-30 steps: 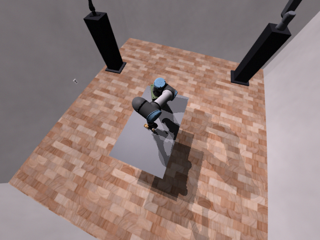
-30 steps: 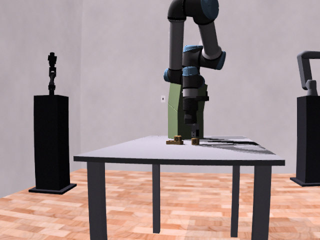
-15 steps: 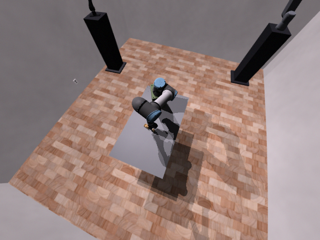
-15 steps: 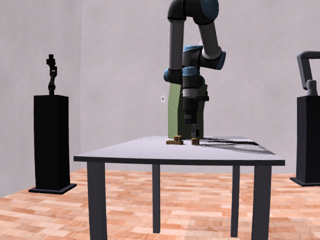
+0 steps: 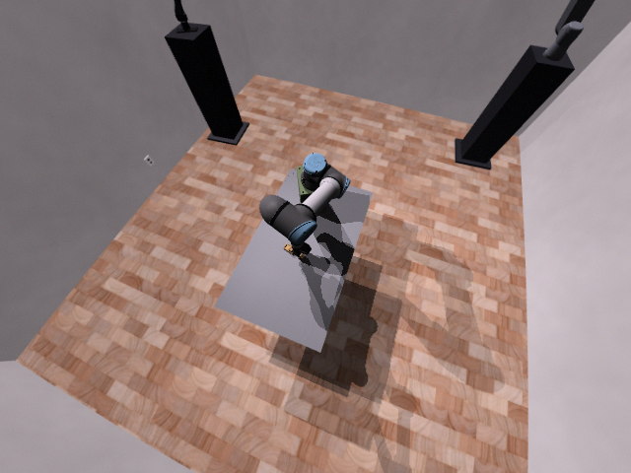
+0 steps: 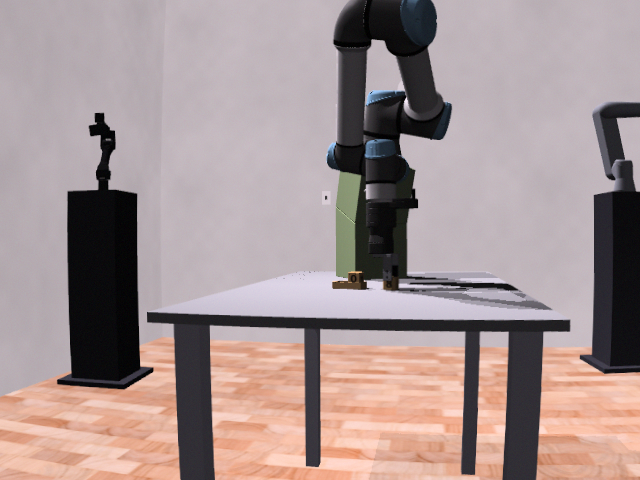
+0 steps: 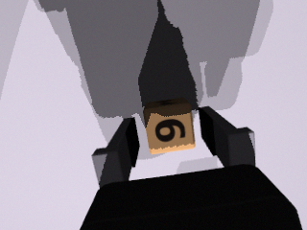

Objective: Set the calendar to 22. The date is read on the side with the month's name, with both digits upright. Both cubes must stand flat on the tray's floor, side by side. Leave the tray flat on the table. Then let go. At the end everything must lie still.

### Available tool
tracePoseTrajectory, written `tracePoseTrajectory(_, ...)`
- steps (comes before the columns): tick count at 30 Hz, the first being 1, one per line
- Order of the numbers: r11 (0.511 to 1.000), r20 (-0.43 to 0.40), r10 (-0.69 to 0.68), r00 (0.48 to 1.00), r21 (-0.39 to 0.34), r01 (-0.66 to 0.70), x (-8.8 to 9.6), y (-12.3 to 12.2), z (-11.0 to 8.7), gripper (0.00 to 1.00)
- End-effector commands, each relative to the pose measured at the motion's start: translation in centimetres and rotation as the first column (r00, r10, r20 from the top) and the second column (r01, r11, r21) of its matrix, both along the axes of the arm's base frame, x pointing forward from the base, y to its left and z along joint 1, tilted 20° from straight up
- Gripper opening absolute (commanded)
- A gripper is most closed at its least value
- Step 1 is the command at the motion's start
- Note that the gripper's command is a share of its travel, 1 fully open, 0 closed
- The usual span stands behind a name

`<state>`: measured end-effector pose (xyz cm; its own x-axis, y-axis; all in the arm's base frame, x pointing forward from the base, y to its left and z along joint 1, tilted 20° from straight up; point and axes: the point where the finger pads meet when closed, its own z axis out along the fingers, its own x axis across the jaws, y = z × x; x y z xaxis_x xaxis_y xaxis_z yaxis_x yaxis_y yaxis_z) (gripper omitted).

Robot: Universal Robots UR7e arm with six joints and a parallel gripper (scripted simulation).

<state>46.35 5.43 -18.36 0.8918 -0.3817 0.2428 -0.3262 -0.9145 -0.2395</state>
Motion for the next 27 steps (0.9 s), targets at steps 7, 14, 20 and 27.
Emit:
tracePoseTrajectory(7,1.000,0.001,0.000,1.000,0.000,0.000,0.46,0.17,-1.24,0.90)
tracePoseTrajectory(14,1.000,0.001,0.000,1.000,0.000,0.000,0.47,0.18,-1.30,0.90)
tracePoseTrajectory(20,1.000,0.001,0.000,1.000,0.000,0.000,0.47,0.18,-1.30,0.90)
tracePoseTrajectory(27,1.000,0.001,0.000,1.000,0.000,0.000,0.47,0.18,-1.30,0.90)
